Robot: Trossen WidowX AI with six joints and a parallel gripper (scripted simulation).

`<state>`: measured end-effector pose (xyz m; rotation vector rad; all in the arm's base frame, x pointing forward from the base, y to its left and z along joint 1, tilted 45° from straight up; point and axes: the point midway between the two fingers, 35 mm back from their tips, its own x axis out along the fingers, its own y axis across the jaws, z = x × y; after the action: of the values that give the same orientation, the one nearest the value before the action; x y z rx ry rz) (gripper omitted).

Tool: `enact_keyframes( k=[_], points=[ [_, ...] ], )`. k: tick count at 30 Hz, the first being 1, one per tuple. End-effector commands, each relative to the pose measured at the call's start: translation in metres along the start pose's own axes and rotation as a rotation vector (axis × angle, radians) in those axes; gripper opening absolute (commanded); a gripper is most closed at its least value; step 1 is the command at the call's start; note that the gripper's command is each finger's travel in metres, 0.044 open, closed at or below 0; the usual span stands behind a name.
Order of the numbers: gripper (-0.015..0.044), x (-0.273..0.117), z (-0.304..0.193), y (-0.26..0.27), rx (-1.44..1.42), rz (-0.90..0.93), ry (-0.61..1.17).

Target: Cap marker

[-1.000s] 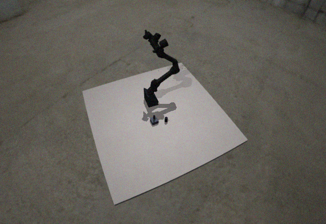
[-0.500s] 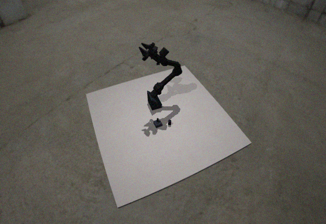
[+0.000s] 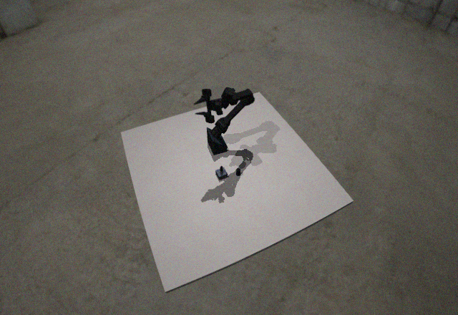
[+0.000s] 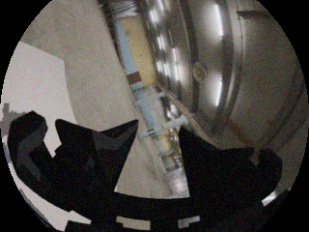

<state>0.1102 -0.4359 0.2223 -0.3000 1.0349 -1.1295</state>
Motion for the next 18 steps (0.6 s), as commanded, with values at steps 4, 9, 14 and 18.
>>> enact_keyframes(
  k=[4, 9, 14, 18],
  points=[
    [0.0245, -0.012, 0.026, 0.127, -0.287, 0.424, -0.088],
    [0.0245, -0.042, 0.032, 0.205, -0.471, 0.699, -0.158],
    [0.0245, -0.087, 0.022, 0.277, -0.621, 1.012, -0.199],
    [0.0245, -0.116, 0.013, 0.309, -0.696, 1.178, -0.22]
  ],
)
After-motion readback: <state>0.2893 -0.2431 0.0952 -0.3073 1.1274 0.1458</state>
